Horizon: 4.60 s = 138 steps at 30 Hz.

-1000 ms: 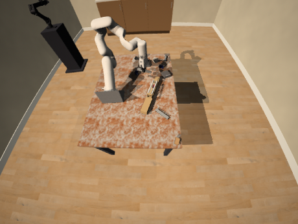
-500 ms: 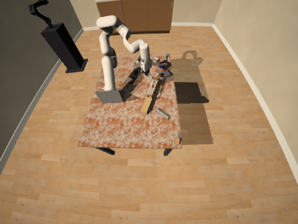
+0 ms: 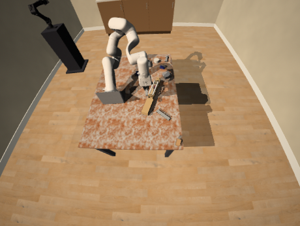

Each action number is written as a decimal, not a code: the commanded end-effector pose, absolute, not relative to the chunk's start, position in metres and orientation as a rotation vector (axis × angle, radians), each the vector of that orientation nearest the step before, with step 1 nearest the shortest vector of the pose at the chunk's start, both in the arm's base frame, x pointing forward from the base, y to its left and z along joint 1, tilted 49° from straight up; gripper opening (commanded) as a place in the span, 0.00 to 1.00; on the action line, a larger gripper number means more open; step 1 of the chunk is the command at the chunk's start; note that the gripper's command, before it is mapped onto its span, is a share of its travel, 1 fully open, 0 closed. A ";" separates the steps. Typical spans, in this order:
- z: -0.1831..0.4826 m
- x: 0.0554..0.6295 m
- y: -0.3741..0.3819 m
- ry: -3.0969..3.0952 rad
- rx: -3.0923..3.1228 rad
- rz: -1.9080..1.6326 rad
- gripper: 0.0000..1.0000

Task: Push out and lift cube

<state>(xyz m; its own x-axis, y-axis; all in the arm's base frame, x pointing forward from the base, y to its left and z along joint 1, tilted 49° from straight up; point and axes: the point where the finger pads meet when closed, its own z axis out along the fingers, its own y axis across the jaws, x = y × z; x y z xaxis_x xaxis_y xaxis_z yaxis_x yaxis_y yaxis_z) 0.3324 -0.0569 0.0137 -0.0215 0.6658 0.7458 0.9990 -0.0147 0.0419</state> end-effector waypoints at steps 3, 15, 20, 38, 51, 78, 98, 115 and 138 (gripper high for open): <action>-0.066 0.331 -0.106 -1.345 -1.945 -0.624 0.00; -0.112 0.333 -0.091 -1.332 -1.951 -0.617 0.00; -0.116 0.333 -0.086 -1.332 -1.951 -0.617 0.00; -0.128 0.333 -0.072 -1.332 -1.951 -0.617 0.00; -0.126 0.333 -0.071 -1.332 -1.951 -0.617 0.00; -0.088 0.354 -0.038 -1.332 -1.951 -0.617 0.00; -0.084 0.356 -0.035 -1.332 -1.951 -0.617 0.00; -0.084 0.356 -0.035 -1.332 -1.951 -0.617 0.38; -0.058 0.356 -0.065 -1.332 -1.951 -0.617 0.38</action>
<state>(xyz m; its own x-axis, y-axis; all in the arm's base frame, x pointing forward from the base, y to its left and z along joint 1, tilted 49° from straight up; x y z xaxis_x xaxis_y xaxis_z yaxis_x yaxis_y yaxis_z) 0.3544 -0.0387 -0.0781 0.3618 0.6038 0.7103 0.9323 -0.2327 -0.2770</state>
